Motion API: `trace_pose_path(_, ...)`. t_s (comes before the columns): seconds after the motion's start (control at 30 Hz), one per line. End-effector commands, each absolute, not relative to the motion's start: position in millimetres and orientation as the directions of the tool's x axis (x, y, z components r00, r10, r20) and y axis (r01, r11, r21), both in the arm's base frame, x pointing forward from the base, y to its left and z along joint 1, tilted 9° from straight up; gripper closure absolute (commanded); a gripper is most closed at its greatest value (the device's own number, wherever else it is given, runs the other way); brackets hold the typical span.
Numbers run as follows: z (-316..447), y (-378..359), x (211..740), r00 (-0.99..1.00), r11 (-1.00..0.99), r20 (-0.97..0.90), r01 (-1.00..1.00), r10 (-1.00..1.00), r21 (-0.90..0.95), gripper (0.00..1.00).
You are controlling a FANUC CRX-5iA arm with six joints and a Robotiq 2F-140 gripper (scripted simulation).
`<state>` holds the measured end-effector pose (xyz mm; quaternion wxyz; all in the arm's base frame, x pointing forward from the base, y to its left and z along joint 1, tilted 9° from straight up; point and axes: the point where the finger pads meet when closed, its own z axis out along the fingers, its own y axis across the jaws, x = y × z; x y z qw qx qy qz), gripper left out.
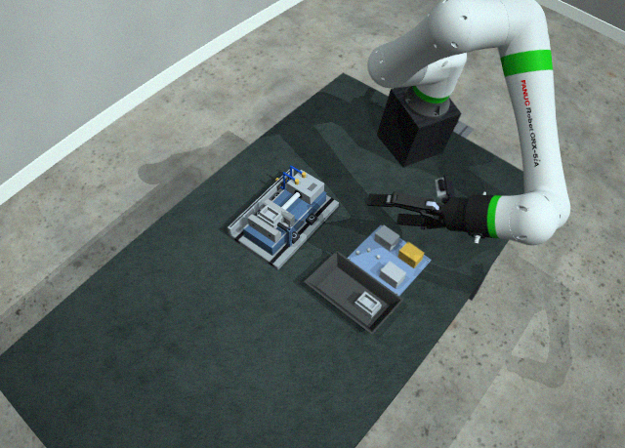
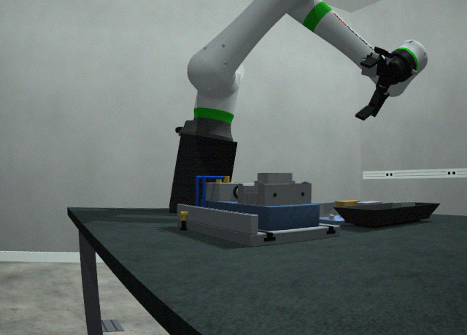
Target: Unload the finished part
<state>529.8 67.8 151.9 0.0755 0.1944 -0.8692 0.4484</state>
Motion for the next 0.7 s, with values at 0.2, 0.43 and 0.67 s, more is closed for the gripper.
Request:
trace_pose_path(0.2, 103, 0, 530, -0.985, 0.743, 0.171, -0.119, -0.007, -0.658, 0.00)
trace_pose_path(0.43, 78, -33, 527, -0.978, 0.808, 0.106, 0.084, 0.178, -0.584, 0.00)
trace_pose_path(0.67, 54, -64, 525, -0.920, 0.813, 0.052, 0.316, 0.389, -0.489, 0.00)
